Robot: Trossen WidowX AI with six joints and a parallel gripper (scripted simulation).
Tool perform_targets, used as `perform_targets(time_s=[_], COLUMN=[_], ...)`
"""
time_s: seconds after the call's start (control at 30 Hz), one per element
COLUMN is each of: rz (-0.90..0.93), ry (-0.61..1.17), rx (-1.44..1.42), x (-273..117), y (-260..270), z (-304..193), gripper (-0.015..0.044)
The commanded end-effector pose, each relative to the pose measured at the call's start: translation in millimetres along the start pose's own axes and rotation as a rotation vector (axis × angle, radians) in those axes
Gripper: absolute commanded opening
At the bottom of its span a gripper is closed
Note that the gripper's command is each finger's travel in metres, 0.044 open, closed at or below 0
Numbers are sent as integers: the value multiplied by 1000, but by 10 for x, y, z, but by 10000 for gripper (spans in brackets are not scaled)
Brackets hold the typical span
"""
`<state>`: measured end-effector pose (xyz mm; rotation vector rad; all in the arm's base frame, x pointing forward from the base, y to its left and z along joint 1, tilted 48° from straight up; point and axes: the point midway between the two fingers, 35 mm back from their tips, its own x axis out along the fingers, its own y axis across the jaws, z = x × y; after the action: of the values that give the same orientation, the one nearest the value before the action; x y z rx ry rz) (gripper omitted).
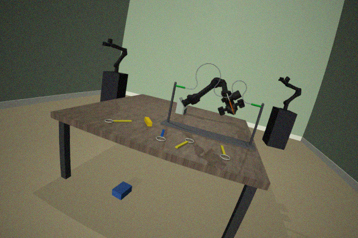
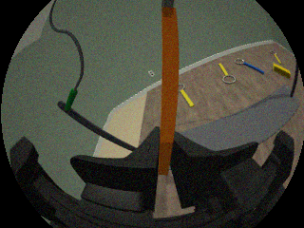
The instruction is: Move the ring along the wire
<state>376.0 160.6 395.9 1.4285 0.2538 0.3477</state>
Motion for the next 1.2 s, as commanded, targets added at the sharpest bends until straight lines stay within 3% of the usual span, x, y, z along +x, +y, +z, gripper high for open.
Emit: perform_targets(time_s=[0.0, 0.67, 1.17], rz=[-41, -218, -259], ry=[9, 39, 47], rx=[-83, -408, -493], x=[-29, -162, -244], y=[-127, -694, -910], z=[6, 161, 277], gripper=[-150, -150, -150])
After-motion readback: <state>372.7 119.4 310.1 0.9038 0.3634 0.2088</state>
